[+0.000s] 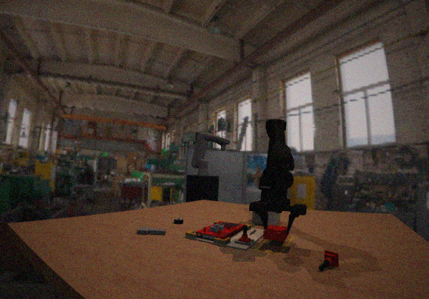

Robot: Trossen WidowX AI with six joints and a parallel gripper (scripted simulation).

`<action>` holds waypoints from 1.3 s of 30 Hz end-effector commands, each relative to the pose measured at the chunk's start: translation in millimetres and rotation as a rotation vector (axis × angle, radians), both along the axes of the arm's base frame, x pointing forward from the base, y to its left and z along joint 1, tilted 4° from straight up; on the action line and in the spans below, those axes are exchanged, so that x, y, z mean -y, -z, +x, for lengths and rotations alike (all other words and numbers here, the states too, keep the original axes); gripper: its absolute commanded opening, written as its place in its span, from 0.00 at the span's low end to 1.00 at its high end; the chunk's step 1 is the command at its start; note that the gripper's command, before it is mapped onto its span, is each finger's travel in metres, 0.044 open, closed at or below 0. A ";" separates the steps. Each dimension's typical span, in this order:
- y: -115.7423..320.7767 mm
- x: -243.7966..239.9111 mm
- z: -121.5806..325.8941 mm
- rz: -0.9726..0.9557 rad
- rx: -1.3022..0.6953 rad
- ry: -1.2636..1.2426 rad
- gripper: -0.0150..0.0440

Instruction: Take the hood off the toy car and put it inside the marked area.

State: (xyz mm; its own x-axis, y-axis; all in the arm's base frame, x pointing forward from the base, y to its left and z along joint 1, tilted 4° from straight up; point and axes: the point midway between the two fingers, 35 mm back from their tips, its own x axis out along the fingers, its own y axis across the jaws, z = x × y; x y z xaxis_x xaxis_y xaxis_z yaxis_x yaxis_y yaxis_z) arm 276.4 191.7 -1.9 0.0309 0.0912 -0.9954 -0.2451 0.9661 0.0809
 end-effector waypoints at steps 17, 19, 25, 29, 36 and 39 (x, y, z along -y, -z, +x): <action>11.0 0.5 -1.4 -0.004 -0.003 0.003 0.25; 12.0 0.4 -1.3 -0.004 -0.003 0.003 0.25; 15.0 0.2 -1.2 -0.004 -0.003 0.003 0.25; 16.9 0.0 -1.2 -0.004 -0.003 0.003 0.25; 20.4 -0.3 -1.1 -0.004 -0.003 0.003 0.25; 21.8 -0.4 -1.1 -0.004 -0.003 0.003 0.25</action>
